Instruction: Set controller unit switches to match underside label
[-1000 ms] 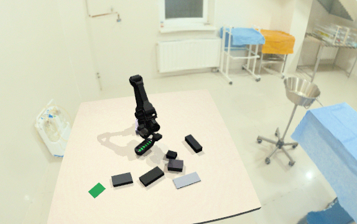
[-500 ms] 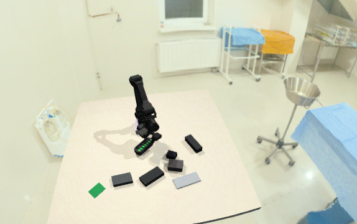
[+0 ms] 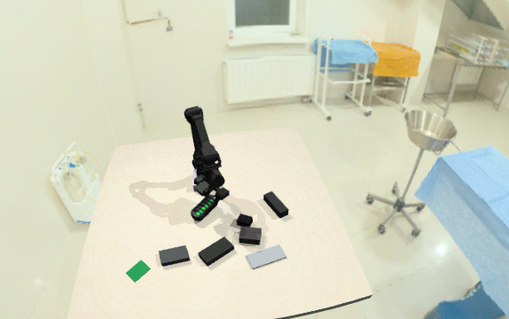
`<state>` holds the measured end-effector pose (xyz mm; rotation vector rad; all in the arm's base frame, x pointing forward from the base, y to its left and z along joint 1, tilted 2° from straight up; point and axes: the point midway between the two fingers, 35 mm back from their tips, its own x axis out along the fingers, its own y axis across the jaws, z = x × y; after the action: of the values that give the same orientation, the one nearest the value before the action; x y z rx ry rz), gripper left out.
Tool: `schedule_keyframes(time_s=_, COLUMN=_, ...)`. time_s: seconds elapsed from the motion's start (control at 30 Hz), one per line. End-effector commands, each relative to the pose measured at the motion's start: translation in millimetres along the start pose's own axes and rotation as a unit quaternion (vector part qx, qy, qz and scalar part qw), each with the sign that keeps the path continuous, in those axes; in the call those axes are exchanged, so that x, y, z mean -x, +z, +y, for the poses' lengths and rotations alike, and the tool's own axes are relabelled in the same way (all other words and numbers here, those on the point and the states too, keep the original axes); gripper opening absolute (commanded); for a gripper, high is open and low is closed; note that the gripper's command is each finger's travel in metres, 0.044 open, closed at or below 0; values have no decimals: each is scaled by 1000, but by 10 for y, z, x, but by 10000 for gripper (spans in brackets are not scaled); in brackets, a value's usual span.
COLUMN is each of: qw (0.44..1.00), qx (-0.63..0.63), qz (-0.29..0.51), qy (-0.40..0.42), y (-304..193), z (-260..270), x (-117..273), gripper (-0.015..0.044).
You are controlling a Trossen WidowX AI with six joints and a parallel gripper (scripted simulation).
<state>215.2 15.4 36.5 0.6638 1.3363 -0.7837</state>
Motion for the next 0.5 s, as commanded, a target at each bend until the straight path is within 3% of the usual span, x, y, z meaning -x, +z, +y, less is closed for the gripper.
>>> schedule_keyframes(time_s=0.0, qw=1000, qx=0, qz=-1, qy=5, y=55, z=31, x=59, gripper=337)
schedule_keyframes(time_s=0.47, qw=1000, qx=0, qz=13, qy=5, y=133, z=30, x=147, gripper=335)
